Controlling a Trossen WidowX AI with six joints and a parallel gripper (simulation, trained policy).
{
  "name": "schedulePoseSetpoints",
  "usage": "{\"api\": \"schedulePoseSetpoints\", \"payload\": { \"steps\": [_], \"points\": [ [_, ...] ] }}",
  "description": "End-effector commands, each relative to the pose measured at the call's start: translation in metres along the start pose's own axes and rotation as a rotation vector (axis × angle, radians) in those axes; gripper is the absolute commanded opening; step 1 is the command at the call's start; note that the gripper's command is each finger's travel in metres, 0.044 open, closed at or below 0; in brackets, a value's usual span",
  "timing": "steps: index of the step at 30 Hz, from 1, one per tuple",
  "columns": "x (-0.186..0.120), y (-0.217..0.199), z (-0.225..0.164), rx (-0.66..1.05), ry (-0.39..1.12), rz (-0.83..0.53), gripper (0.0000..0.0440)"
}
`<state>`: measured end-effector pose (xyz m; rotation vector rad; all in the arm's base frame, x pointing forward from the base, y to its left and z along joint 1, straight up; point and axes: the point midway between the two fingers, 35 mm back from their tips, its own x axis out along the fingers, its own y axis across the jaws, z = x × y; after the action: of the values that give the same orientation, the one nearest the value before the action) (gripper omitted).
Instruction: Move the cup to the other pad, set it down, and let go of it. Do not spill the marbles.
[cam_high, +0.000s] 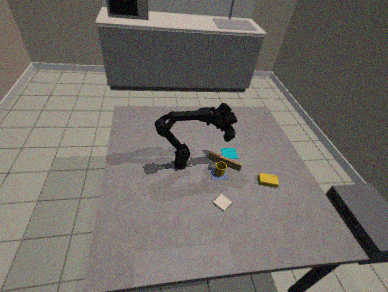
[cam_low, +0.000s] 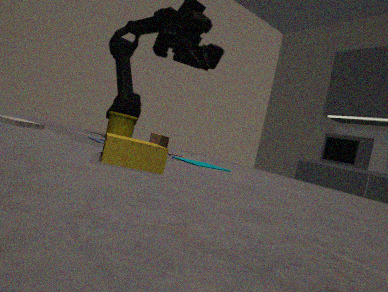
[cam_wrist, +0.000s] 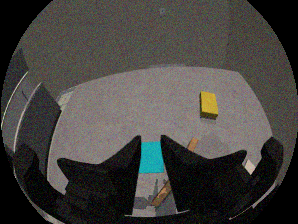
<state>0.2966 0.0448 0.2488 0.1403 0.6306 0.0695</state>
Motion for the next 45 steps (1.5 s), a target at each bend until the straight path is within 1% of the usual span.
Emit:
{"api": "schedulePoseSetpoints", "payload": {
  "steps": [1,21,36,45],
  "points": [
    [0.001,0.001,-0.004,0.006,0.047,-0.003,0.0100],
    [-0.003,-0.006,-0.034,-0.023,0.370,-0.076,0.0127],
    [-0.008,-0.022,-0.055,-0.082,0.609,-0.132,0.0115],
    [-0.008,-0.037,-0.068,-0.117,0.739,-0.157,0.0116]
  ]
}}
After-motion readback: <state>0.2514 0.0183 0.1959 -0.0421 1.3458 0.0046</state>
